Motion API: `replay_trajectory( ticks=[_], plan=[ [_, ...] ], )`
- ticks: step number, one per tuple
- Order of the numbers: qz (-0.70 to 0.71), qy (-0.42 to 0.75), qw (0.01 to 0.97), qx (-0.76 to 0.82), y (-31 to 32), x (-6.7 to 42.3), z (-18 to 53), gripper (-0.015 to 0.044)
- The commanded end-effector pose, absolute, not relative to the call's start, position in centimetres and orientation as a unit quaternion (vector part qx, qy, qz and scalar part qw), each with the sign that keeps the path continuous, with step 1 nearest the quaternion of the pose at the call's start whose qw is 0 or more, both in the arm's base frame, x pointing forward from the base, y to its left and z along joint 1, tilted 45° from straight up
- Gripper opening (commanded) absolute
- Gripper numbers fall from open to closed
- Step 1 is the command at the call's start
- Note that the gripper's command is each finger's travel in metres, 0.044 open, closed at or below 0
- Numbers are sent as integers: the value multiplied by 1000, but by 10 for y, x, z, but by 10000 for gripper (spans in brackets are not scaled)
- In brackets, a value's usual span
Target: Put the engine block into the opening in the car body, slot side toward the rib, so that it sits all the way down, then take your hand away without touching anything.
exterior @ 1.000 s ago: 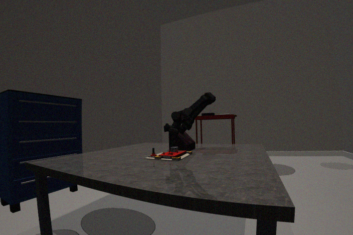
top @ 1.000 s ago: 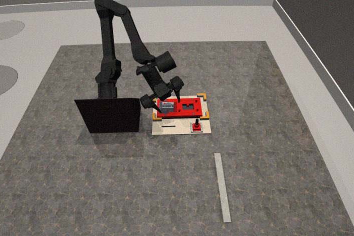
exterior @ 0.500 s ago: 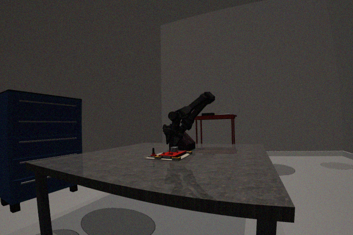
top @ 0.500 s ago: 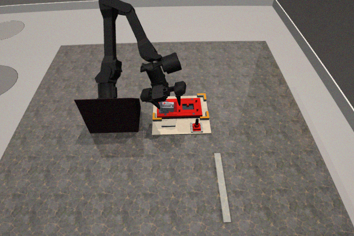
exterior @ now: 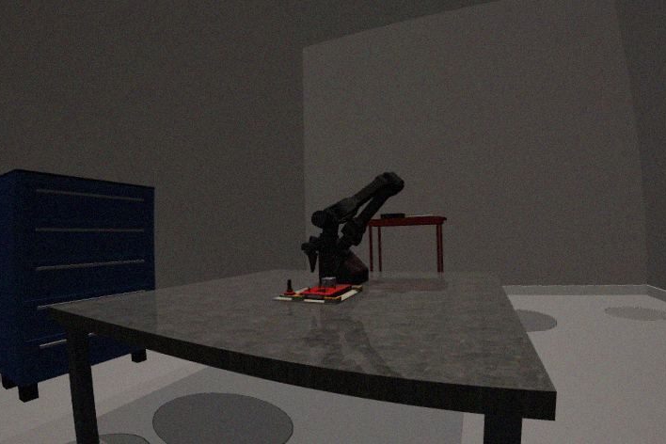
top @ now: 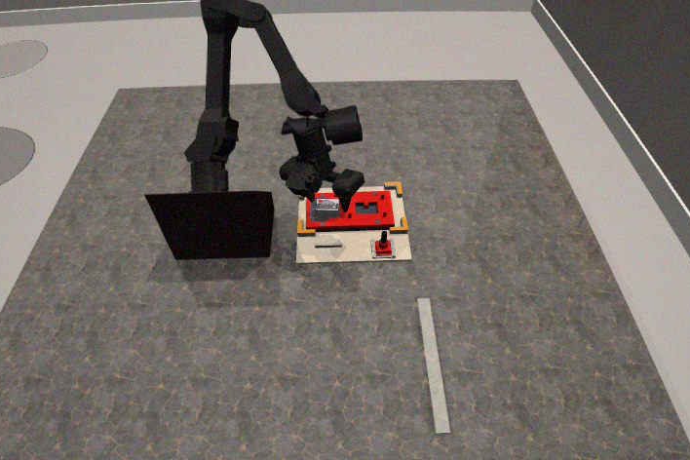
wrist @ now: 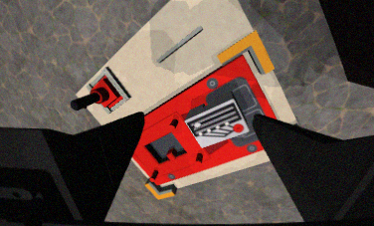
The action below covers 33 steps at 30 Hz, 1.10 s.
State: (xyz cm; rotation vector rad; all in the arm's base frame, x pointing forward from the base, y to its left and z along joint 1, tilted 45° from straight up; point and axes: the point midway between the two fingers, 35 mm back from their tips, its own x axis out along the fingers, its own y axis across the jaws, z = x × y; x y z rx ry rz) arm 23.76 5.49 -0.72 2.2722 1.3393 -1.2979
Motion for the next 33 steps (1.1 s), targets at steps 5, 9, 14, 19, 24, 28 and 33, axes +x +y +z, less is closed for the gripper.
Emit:
replay_trajectory(
  ticks=[5,9,14,19,24,28,33],
  plan=[
    [-502,413,-8,760,55,240,-2,440],
    [-533,389,-62,749,54,240,1,440],
    [-569,356,-127,730,54,240,5,440],
    [-603,319,-191,706,54,240,9,440],
    [-634,279,-253,676,53,241,13,440],
    [-653,251,-291,653,53,241,16,440],
    [-653,250,-293,652,53,241,17,440]
  ],
)
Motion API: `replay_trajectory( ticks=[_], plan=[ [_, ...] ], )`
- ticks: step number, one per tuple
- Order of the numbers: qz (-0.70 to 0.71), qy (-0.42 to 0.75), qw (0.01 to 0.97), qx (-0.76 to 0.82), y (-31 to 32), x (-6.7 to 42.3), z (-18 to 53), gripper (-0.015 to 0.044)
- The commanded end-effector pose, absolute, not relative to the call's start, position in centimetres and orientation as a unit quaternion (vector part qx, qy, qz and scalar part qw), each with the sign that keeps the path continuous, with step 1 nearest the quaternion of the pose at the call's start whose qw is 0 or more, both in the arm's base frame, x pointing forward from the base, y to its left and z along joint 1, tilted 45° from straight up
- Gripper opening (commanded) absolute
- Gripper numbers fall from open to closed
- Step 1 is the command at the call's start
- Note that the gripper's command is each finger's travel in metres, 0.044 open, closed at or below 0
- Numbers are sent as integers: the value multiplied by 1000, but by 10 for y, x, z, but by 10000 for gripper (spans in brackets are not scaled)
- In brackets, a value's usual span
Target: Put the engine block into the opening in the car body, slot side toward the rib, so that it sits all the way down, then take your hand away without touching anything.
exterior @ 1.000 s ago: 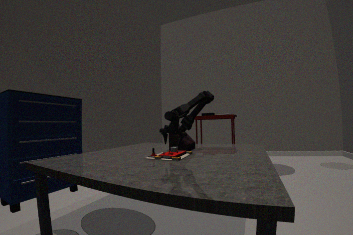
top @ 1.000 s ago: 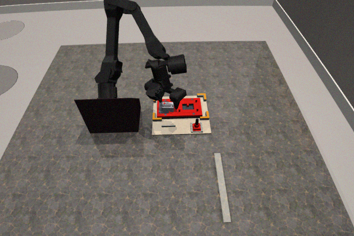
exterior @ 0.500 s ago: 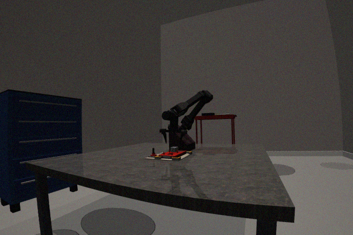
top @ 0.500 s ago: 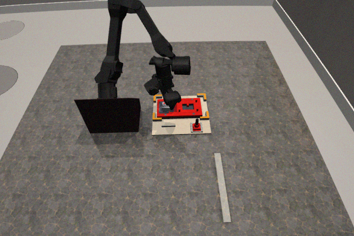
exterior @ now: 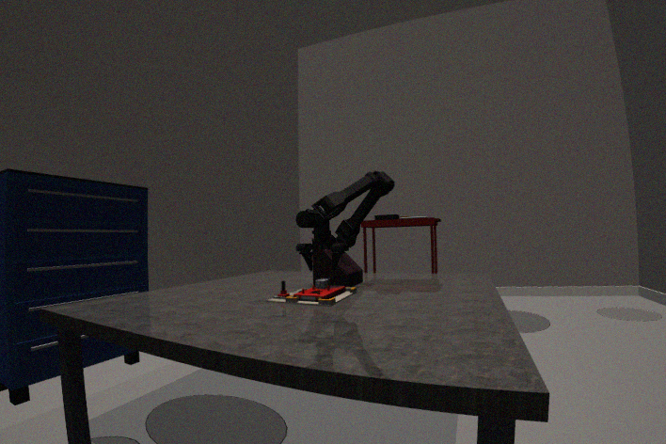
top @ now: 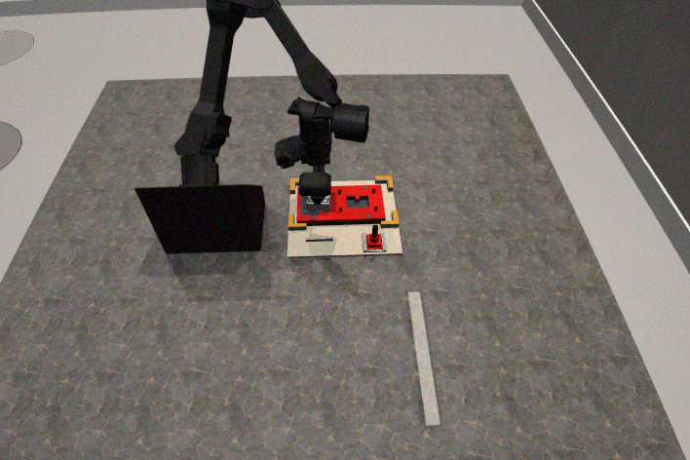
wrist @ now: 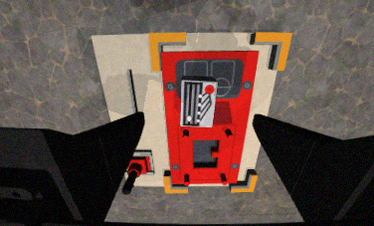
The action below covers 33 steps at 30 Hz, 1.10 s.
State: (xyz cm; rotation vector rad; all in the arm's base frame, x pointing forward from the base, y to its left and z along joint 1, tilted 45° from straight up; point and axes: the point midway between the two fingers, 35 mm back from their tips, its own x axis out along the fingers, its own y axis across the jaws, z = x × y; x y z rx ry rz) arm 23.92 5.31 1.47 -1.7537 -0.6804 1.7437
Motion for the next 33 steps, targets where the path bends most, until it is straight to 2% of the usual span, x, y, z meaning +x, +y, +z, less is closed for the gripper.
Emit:
replay_trajectory(
  ticks=[1,29,33],
  plan=[
    [653,-250,293,-652,53,240,16,440],
    [653,-250,294,-651,83,240,-13,440],
    [653,-250,294,-651,83,240,-13,335]
  ],
)
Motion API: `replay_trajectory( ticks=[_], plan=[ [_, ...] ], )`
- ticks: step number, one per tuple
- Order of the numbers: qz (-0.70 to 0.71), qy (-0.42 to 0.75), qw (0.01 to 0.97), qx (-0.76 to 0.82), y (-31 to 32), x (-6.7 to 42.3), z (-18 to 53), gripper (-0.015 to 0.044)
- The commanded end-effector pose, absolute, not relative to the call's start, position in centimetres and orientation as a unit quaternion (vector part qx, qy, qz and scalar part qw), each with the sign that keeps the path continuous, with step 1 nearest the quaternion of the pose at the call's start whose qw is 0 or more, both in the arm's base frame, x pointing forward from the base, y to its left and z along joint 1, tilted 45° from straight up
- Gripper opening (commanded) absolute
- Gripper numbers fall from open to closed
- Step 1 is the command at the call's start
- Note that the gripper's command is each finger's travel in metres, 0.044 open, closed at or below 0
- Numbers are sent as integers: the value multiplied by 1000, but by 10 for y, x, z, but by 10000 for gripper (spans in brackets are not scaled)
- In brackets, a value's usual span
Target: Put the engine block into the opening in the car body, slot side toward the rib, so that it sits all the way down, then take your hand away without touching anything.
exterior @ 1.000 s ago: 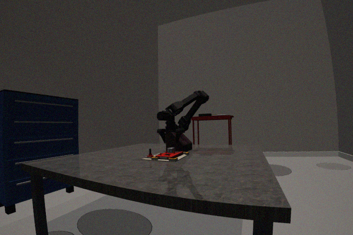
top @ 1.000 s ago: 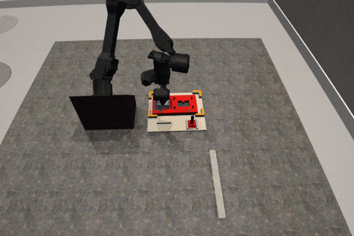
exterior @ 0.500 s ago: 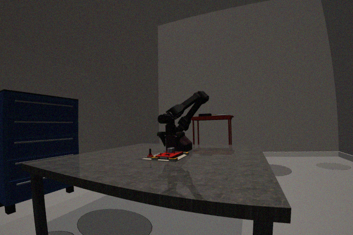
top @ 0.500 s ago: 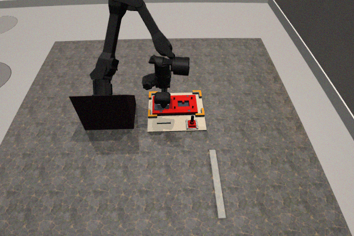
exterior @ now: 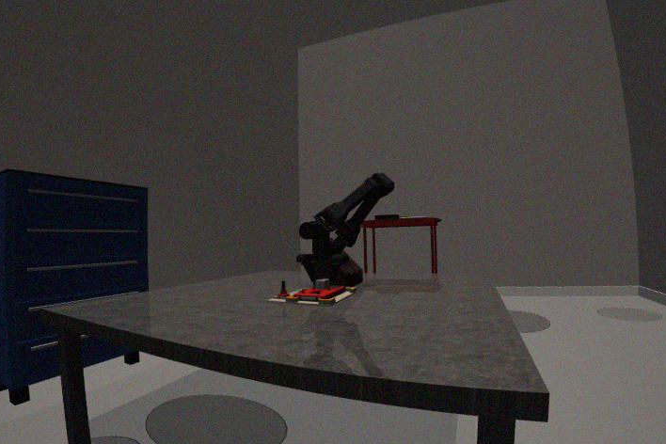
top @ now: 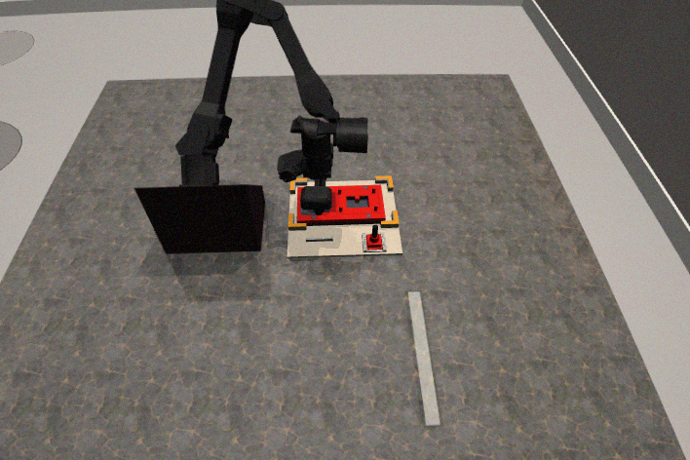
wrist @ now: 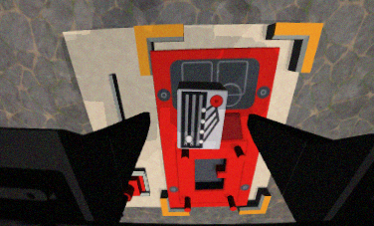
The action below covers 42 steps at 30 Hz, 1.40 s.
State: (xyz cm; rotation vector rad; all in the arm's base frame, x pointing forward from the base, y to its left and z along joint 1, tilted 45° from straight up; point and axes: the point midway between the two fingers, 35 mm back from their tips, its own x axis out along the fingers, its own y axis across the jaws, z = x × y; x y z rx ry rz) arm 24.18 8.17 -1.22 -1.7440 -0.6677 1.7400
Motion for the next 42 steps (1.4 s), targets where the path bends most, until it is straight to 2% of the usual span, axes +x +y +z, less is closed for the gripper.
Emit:
replay_trajectory(
  ticks=[1,7,14,18,42],
  plan=[
    [653,-250,294,-651,83,240,-13,309],
    [653,-250,294,-651,83,240,-13,151],
    [653,-250,294,-651,83,240,-13,105],
    [653,-249,293,-652,80,241,-11,0],
    [655,-243,289,-654,27,247,35,0]
  ],
)
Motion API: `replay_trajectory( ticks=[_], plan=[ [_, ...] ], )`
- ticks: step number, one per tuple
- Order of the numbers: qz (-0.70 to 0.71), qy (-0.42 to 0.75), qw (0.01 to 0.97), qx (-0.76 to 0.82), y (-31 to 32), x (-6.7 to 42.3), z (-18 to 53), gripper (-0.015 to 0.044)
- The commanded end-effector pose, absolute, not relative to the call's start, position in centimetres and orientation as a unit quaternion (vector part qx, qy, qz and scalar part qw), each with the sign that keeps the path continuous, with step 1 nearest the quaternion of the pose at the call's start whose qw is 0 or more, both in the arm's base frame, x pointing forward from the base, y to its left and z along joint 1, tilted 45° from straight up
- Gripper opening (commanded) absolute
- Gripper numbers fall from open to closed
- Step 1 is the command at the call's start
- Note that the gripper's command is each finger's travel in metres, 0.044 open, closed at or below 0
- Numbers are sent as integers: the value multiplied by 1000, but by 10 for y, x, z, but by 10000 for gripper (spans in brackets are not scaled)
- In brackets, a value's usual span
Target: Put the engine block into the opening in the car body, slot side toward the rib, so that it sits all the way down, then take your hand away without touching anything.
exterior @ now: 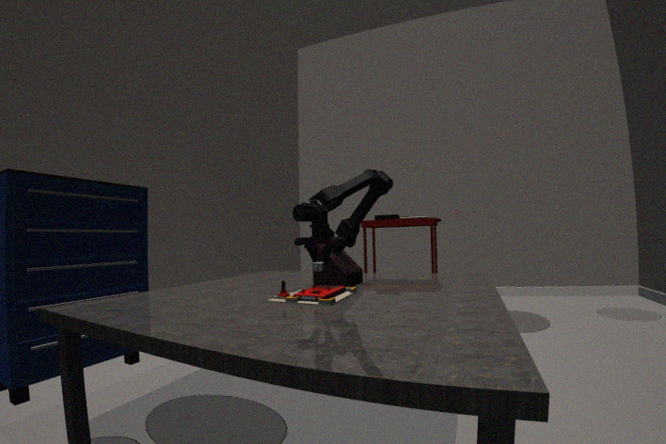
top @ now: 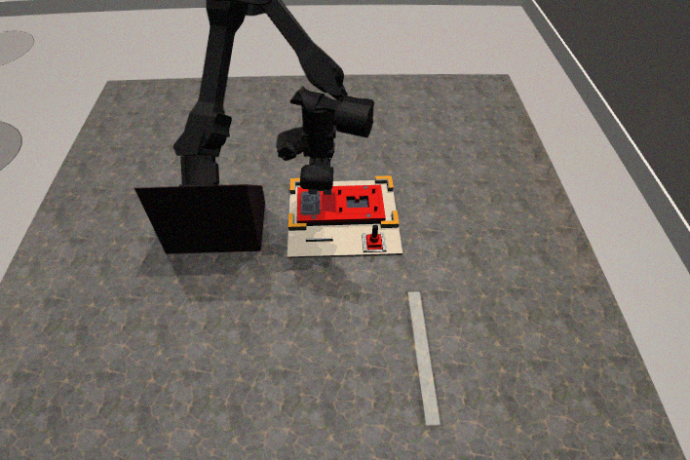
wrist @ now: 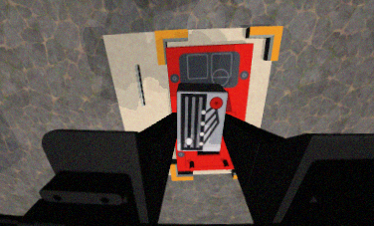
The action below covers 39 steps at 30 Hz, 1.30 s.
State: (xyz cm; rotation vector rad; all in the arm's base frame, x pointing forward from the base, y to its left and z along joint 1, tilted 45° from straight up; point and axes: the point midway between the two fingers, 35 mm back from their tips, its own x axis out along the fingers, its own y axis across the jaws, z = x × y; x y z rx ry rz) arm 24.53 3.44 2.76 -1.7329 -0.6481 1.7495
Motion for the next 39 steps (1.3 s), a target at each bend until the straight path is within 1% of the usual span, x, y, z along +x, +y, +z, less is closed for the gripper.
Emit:
replay_trajectory(
  ticks=[1,20,39],
  plan=[
    [655,-243,289,-654,25,247,37,0],
    [651,-256,285,-655,-6,239,74,0],
    [536,-449,56,-713,5,261,61,0]
  ],
)
